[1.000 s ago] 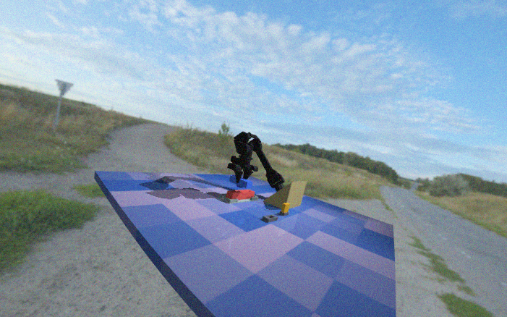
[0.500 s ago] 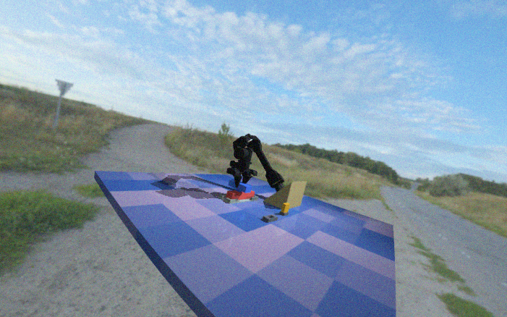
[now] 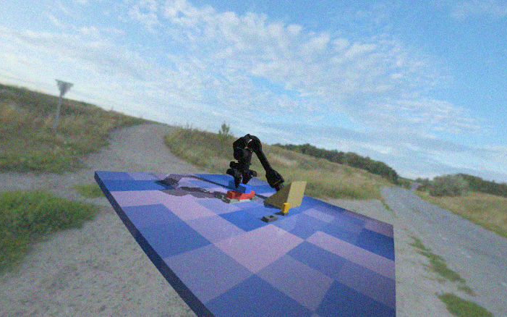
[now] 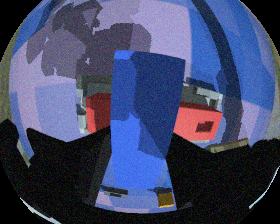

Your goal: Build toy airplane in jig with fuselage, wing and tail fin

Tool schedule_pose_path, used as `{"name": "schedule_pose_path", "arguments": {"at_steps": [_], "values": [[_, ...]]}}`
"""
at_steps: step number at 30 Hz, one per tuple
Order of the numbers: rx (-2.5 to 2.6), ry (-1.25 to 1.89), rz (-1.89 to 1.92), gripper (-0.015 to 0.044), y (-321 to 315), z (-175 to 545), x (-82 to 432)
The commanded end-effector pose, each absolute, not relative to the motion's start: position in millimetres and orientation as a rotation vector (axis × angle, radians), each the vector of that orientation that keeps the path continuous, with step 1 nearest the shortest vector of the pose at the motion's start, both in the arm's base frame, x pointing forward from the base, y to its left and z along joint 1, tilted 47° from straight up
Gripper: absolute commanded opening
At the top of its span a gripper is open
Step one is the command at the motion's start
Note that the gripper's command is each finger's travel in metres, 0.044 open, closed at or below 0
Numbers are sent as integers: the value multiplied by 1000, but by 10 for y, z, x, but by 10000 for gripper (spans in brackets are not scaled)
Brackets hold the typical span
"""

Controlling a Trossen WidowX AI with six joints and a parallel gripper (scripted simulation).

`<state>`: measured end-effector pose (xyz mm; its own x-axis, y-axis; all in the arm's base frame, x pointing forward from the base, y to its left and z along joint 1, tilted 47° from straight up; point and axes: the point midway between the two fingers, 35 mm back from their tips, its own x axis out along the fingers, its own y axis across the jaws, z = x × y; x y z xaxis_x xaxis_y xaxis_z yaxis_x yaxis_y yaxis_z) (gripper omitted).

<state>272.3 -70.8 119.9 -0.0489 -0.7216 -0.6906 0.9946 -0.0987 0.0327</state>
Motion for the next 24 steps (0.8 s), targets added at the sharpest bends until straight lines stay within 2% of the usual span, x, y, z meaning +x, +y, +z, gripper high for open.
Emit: {"name": "schedule_pose_path", "arguments": {"at_steps": [1, 14, 20, 24], "values": [[657, 546, -1567, 109, -703, 1202, 2727], [657, 546, -1567, 440, -703, 1202, 2727], [656, 548, -1563, 440, -682, 1220, 2731], [627, 586, -1492, 440, -265, 1605, 2761]]}}
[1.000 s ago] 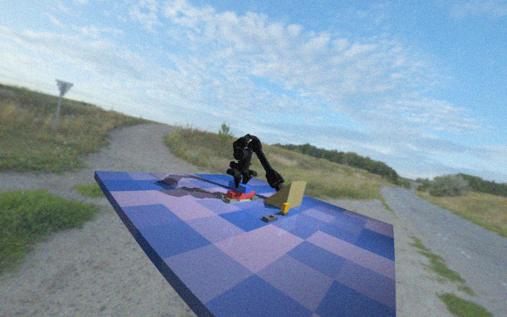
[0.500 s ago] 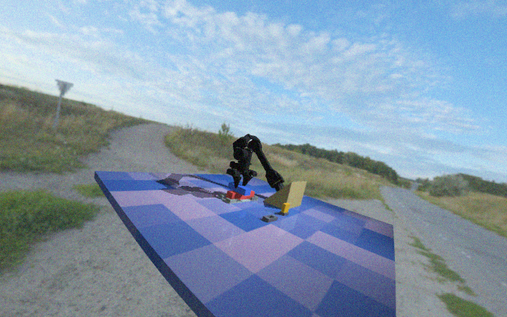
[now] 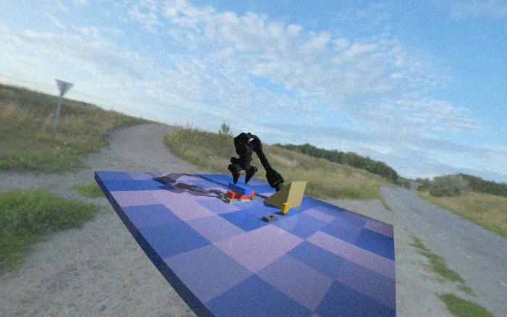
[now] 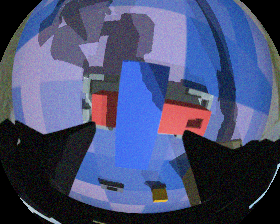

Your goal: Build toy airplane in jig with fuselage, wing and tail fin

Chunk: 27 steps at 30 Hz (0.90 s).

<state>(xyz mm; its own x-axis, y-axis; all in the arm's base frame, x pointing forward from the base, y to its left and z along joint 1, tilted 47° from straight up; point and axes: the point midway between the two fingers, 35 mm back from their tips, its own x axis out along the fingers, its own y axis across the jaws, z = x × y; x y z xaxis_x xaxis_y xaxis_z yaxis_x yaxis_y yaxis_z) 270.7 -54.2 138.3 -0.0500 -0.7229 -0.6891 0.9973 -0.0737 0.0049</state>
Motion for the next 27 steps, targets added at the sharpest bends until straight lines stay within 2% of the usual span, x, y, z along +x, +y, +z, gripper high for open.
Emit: {"name": "schedule_pose_path", "arguments": {"at_steps": [1, 7, 20, 27], "values": [[619, 595, -1475, 440, -166, 1702, 2749], [600, 613, -1456, 440, -89, 1780, 2735], [-352, 1340, -840, 440, -112, 1748, 2761], [-466, 1408, -744, 440, -115, 1744, 2764]]}}
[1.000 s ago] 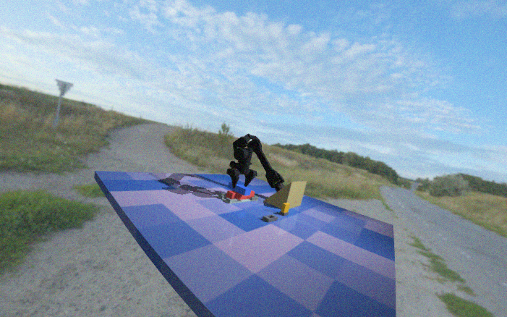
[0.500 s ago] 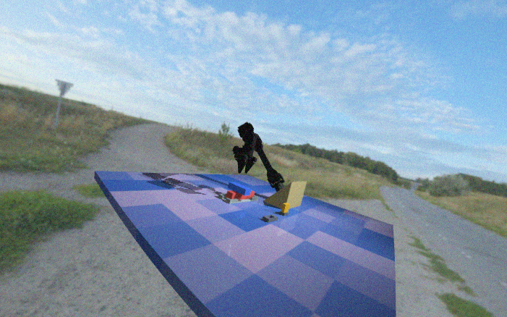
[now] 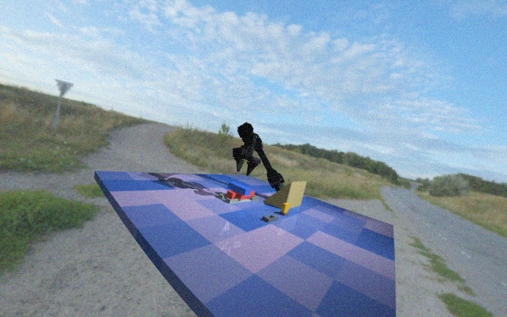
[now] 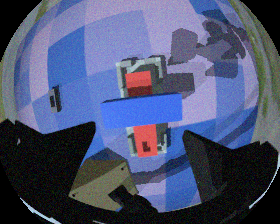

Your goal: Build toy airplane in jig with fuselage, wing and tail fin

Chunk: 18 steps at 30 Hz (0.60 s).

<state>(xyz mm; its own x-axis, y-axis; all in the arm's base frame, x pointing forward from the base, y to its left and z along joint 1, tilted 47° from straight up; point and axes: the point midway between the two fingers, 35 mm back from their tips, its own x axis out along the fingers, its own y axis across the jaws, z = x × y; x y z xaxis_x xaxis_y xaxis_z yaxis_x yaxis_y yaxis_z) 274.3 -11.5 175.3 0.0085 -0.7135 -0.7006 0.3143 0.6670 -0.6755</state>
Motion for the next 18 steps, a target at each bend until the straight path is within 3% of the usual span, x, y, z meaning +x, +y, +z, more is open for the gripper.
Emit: {"name": "schedule_pose_path", "arguments": {"at_steps": [1, 9, 18], "values": [[-466, 1408, -744, 440, -115, 1744, 2764], [-478, 1418, -723, 440, -14, 1649, 2783], [-498, 1465, -660, 440, 923, 803, 2660]]}}
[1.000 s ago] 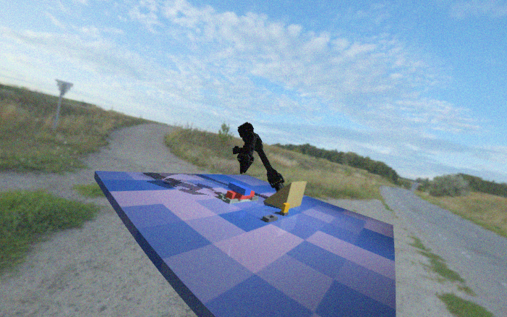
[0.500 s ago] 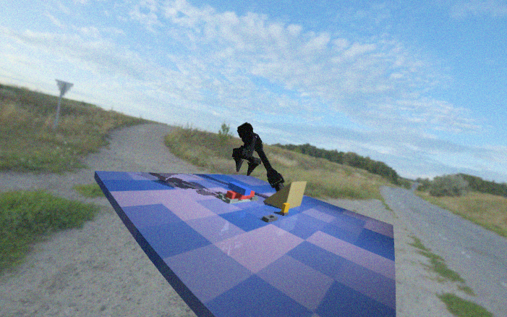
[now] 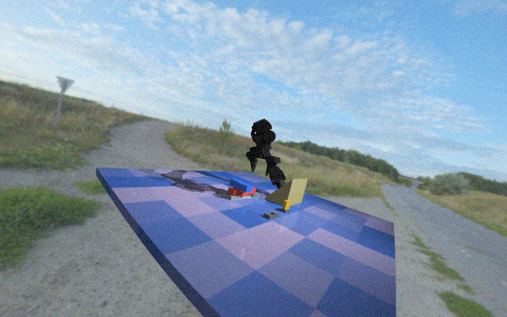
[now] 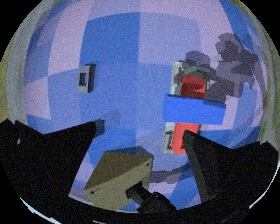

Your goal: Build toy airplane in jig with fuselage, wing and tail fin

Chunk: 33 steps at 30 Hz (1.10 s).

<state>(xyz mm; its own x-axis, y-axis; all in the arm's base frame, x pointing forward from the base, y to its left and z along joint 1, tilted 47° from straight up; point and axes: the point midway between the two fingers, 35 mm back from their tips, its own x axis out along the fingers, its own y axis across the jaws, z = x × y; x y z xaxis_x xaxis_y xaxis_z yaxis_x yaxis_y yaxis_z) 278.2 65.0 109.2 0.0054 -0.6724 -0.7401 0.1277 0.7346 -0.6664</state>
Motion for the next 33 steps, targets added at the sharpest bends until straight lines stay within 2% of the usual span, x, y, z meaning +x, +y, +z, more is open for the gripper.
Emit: {"name": "schedule_pose_path", "arguments": {"at_steps": [1, 6, 9, 14, 19, 33], "values": [[-495, 1467, -666, 440, 1049, 682, 2599], [-494, 1465, -721, 440, 1573, 90, 2160], [-497, 1459, -744, 440, 1681, -71, 2003], [-497, 1459, -744, 440, 1665, -89, 2004], [-498, 1457, -745, 440, 1291, -454, 1984], [-498, 1456, -746, 440, 1136, -604, 1976]]}}
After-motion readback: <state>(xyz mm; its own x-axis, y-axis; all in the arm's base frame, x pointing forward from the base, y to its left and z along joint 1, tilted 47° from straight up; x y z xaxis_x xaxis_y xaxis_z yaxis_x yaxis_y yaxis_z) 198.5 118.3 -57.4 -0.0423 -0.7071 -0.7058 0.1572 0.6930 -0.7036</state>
